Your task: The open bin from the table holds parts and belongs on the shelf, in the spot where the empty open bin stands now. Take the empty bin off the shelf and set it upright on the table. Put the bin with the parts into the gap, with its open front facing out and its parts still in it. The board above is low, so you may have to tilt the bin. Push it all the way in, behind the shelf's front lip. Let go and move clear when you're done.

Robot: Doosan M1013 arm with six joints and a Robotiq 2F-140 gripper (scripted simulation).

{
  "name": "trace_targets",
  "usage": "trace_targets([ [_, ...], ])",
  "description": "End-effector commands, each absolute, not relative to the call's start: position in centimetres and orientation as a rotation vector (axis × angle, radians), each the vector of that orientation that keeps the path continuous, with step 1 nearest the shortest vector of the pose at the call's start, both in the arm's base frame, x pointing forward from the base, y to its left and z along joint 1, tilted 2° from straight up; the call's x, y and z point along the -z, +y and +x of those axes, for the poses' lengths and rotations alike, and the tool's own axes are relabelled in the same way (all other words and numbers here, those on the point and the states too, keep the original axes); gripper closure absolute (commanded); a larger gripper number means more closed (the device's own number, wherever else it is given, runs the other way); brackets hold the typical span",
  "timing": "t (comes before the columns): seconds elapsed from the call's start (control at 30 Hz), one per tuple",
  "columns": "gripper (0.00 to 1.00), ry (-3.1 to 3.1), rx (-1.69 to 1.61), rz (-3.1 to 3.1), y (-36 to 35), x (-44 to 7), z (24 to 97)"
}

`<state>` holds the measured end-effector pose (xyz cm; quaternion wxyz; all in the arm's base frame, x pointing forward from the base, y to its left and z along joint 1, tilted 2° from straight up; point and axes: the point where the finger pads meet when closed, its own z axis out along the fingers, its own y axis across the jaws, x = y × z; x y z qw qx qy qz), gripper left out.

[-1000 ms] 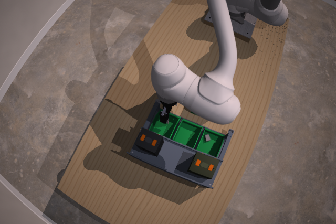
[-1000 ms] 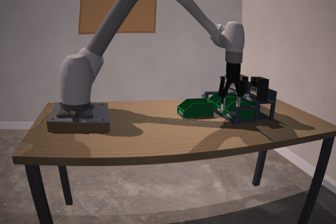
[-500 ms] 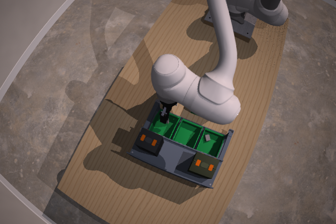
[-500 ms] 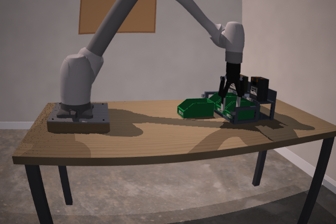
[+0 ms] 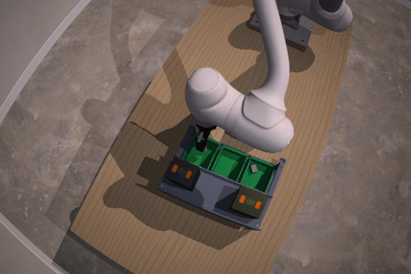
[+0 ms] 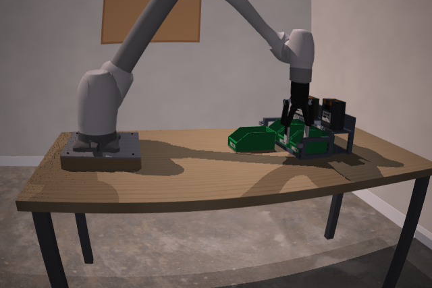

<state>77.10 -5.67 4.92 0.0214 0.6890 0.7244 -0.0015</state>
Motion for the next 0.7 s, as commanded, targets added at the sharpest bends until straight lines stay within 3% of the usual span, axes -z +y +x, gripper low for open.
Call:
trace_targets([
  [0.0,0.38,2.245,0.004,2.135,-5.7,-4.8,77.1],
  [0.67,0.38,2.245,0.004,2.135,-5.7,-3.8,77.1],
])
